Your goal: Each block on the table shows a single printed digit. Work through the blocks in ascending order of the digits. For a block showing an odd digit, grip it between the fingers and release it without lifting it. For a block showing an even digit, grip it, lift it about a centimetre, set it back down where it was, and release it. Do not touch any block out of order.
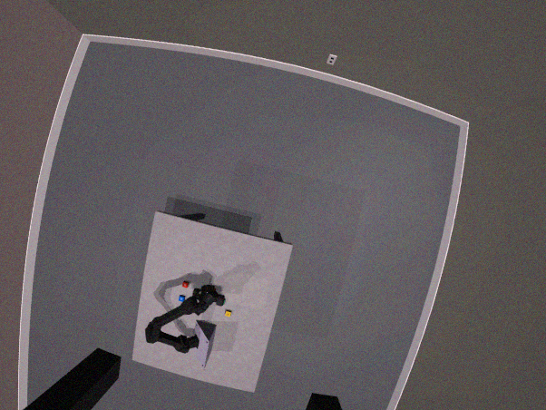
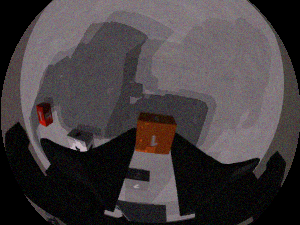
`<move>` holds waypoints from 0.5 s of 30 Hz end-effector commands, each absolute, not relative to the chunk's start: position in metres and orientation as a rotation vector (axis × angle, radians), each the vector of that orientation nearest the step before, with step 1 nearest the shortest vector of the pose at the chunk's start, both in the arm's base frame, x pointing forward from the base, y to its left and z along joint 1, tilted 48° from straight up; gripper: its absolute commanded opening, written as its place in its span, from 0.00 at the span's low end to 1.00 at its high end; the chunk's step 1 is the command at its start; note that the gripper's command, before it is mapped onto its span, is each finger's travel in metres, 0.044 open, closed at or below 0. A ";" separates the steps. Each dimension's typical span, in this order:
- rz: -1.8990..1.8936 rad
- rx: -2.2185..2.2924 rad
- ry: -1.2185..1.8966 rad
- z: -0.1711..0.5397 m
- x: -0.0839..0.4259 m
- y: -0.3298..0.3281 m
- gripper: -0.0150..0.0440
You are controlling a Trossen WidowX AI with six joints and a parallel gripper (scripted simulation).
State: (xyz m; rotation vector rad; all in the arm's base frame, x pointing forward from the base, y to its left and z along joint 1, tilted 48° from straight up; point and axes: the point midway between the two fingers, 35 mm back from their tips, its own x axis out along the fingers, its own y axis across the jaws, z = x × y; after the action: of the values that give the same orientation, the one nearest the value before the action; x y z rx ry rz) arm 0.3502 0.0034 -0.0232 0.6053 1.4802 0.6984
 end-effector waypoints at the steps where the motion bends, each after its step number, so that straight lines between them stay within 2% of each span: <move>1: 0.699 0.611 1.483 -0.024 0.350 0.005 0.46; 5: 0.699 0.611 1.483 -0.024 0.350 0.005 0.46; 15: 0.699 0.611 1.483 -0.024 0.350 0.005 0.90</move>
State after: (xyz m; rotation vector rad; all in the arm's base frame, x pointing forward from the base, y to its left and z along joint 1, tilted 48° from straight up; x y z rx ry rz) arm 0.3502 0.0034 -0.0232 0.6055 1.4802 0.6985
